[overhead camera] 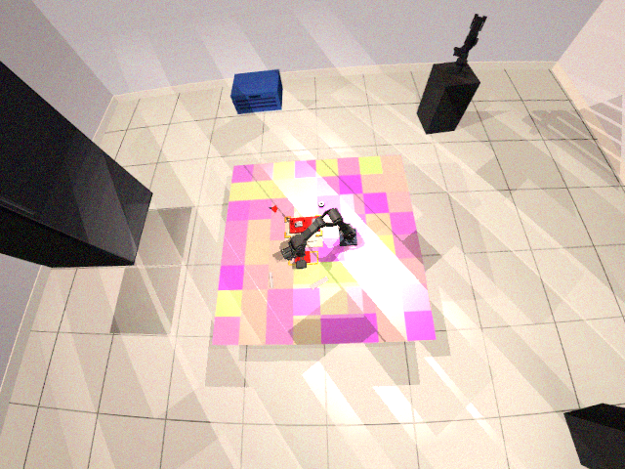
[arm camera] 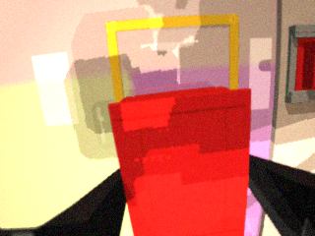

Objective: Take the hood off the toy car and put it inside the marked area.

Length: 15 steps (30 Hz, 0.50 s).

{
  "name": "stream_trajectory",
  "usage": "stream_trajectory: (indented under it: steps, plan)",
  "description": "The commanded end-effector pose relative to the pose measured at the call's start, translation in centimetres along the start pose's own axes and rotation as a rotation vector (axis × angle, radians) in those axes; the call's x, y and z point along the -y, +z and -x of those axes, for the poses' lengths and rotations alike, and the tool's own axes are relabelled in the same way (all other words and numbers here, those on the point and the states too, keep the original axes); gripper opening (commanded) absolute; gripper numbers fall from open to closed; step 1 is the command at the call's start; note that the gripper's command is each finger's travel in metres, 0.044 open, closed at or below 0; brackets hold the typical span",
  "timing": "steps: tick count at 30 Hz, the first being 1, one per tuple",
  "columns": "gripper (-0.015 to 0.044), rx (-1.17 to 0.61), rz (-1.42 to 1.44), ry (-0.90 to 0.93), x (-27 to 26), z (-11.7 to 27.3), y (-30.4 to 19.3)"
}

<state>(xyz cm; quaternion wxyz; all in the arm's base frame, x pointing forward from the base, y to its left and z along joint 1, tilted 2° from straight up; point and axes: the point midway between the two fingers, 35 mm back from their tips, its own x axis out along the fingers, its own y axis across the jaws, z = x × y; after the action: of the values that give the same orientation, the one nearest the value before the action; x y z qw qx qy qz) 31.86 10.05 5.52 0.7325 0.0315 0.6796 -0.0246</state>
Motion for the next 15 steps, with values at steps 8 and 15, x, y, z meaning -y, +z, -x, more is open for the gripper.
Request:
stream_trajectory:
  steps: [8, 15]
  plan:
    - [0.0, -0.004, 0.0, -0.006, 0.13, -0.72, -0.15]
    - [0.0, -0.004, 0.0, -0.006, 0.14, -1.06, -0.17]
